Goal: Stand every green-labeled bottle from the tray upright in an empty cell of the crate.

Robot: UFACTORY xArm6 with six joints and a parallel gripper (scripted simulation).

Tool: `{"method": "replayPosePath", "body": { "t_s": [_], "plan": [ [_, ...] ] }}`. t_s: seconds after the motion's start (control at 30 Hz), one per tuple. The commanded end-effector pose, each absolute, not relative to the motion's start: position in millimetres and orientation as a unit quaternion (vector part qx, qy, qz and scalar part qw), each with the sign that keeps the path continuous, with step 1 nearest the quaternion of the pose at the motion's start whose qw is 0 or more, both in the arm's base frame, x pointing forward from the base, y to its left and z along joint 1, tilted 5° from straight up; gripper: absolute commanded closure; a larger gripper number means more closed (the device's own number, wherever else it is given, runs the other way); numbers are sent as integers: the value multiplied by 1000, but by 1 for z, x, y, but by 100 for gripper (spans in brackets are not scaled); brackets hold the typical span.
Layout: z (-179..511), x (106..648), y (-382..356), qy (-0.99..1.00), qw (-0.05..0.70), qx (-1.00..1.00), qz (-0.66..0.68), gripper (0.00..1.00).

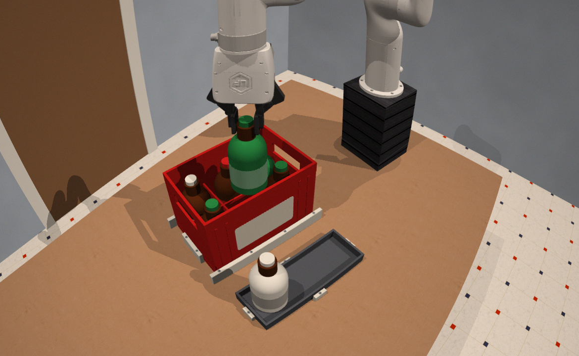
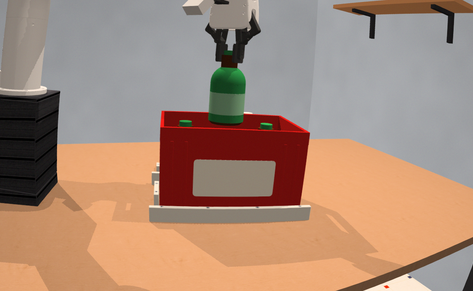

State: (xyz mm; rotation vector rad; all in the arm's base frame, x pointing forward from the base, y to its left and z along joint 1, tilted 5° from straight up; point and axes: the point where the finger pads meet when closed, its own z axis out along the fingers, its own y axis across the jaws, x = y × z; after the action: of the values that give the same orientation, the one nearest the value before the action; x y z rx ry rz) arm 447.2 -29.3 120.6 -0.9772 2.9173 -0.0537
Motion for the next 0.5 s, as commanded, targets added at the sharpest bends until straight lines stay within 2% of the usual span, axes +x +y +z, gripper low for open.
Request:
{"method": "replayPosePath", "body": {
  "t_s": [0.0, 0.47],
  "plan": [
    [119, 449, -30, 947, 35, -317, -18, 100],
    [110, 450, -30, 947, 35, -317, -18, 100]
  ]
}}
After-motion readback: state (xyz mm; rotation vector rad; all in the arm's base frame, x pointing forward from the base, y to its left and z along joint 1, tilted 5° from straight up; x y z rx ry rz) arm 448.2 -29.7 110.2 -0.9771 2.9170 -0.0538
